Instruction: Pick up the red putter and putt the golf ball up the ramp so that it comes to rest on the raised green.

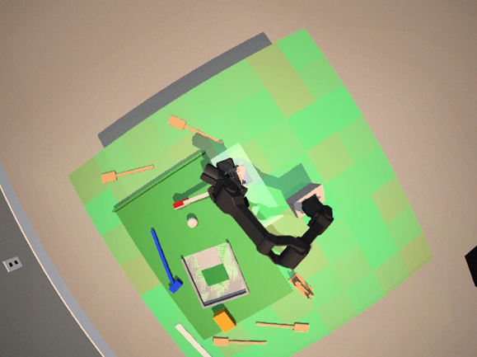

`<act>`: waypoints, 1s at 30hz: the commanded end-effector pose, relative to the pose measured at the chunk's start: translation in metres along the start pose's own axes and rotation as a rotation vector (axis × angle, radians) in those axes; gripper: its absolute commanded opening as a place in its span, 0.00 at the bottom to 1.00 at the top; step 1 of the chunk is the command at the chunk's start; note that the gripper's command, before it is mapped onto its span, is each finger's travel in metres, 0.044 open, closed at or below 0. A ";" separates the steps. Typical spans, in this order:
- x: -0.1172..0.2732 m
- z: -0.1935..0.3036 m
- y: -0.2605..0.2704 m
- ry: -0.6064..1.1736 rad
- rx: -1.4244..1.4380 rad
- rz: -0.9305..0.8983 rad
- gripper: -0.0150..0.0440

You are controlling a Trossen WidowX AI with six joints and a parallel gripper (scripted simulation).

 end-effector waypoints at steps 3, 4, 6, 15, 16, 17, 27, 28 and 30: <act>0.001 -0.002 -0.007 -0.005 0.005 0.004 0.25; 0.001 -0.002 -0.007 -0.005 0.005 0.004 0.25; 0.000 0.000 -0.004 -0.001 0.001 -0.001 0.25; 0.004 -0.004 0.085 -0.004 0.001 0.002 0.25; 0.003 -0.003 0.099 -0.003 0.002 0.000 0.25; 0.002 0.000 0.112 -0.003 0.002 -0.002 0.25; 0.009 0.003 0.131 -0.001 0.004 -0.006 0.25; 0.014 0.003 0.131 -0.001 0.003 -0.005 0.25; 0.025 0.002 0.131 -0.002 0.003 -0.004 0.25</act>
Point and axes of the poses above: the point midway between the two fingers, 35 mm back from their tips, its own x axis back along the fingers, its own y axis across the jaws, z = x × y, the point moved 2 cm from there along x, back along the fingers, and after that the axes turned 2 degrees about -x, right-handed, at the moved point
